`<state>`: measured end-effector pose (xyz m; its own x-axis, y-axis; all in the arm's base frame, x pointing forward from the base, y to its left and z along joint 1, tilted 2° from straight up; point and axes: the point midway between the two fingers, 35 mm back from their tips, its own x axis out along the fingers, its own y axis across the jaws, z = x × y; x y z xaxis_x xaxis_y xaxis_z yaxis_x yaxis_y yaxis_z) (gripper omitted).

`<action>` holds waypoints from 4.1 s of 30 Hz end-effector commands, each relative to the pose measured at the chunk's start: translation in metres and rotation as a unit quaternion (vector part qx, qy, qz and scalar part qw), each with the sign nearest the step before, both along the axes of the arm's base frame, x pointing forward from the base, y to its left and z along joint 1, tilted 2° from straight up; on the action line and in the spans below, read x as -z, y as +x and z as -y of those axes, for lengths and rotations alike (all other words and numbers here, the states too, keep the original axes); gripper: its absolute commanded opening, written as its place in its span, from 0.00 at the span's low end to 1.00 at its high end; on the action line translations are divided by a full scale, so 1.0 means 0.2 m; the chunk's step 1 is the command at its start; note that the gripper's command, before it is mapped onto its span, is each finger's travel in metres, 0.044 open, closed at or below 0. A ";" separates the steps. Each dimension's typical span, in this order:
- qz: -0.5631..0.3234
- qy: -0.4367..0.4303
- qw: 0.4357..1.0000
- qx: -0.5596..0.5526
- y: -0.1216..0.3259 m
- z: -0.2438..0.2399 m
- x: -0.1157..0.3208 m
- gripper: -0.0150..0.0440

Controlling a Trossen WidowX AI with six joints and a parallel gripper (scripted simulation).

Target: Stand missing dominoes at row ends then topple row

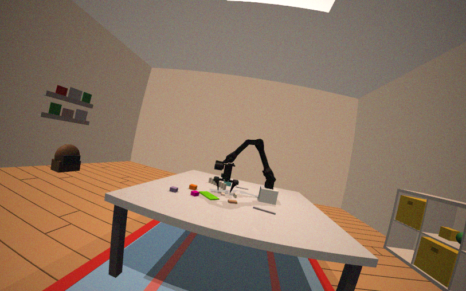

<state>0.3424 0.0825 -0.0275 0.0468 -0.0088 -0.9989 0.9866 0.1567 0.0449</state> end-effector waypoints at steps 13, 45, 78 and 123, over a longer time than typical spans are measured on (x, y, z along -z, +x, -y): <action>0.007 -0.001 1.000 0.002 0.02 0.01 0.10 1.00; 0.007 -0.001 1.000 0.002 0.04 0.02 -0.21 0.44; -0.002 -0.051 0.454 -0.889 0.37 -0.26 -0.53 0.44; 0.217 -0.107 0.490 -0.838 0.69 -0.31 -0.20 0.44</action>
<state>0.4752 0.1439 0.0175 0.3444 0.2681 -0.8997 -0.6380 0.7699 -0.0149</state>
